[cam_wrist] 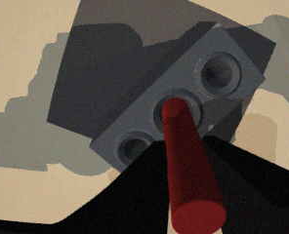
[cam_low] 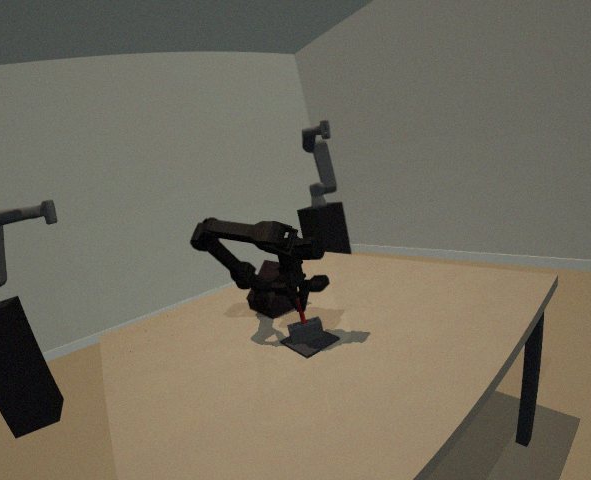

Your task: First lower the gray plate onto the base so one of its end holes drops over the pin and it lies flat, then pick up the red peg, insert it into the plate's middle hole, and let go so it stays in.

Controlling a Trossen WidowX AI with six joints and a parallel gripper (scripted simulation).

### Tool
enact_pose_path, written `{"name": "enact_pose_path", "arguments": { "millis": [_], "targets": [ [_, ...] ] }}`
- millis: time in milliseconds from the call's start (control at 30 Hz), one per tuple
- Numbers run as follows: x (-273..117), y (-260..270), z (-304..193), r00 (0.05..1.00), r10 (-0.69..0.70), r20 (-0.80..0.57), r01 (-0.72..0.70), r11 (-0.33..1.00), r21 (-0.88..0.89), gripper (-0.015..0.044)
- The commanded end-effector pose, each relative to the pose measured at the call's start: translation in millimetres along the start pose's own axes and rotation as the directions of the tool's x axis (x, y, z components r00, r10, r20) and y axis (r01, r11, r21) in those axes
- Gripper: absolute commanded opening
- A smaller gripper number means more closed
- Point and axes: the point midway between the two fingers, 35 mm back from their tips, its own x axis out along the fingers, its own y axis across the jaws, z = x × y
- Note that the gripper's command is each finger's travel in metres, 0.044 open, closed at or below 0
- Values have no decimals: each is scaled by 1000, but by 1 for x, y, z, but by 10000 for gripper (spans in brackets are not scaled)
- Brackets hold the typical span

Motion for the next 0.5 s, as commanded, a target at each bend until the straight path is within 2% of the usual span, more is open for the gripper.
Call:
{"name": "enact_pose_path", "arguments": {
  "millis": [0,467],
  "targets": [
    [1,0,0,1000,-1,3,1,1000,-3,0],
    [1,-1,-1,1000,0,0,0,1000,0,0]
  ]
}}
